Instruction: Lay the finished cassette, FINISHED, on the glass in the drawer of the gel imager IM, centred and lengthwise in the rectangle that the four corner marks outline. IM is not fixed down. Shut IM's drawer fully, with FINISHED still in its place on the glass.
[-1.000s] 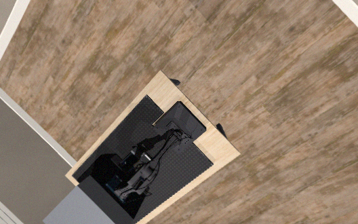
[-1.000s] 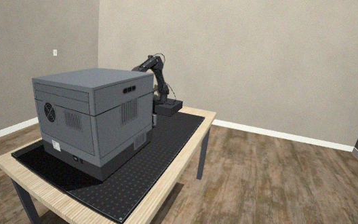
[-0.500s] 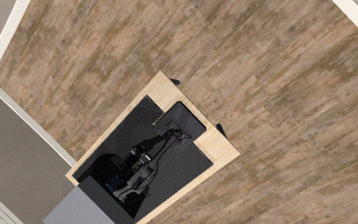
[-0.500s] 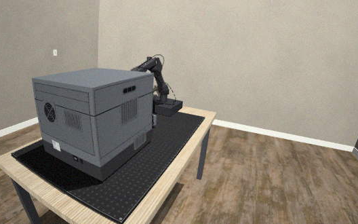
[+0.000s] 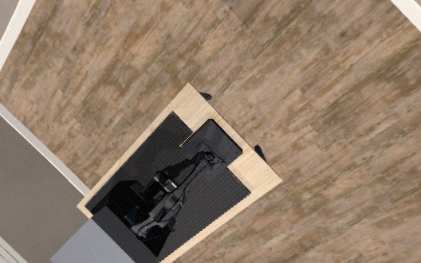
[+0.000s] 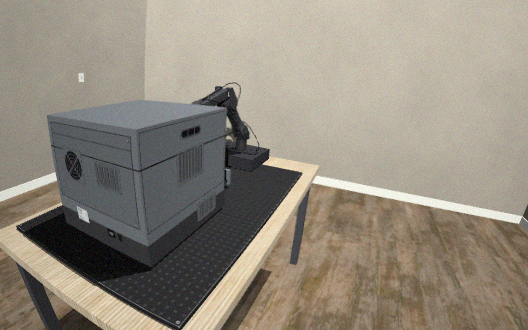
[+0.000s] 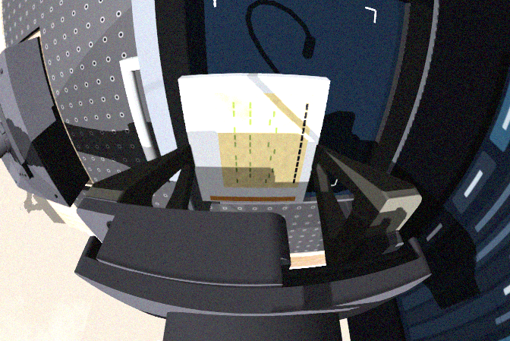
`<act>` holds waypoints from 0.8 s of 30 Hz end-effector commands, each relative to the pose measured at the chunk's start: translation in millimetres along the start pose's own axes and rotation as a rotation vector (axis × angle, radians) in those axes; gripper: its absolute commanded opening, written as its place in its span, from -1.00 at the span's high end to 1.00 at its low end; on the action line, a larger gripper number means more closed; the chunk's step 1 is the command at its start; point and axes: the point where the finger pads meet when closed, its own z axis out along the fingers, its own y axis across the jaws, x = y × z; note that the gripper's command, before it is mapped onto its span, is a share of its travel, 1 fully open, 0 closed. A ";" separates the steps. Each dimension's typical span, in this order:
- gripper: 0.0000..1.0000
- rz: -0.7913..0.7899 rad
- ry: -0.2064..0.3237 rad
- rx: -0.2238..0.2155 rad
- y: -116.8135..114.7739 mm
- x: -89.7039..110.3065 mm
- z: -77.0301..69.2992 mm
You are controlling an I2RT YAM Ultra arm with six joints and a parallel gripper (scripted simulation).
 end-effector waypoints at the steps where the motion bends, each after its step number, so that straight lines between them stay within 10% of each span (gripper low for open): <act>1: 1.00 0.001 -0.010 0.004 -4.5 -5.5 -9.9; 24: 1.00 0.004 -0.009 0.037 -19.0 -4.0 -23.4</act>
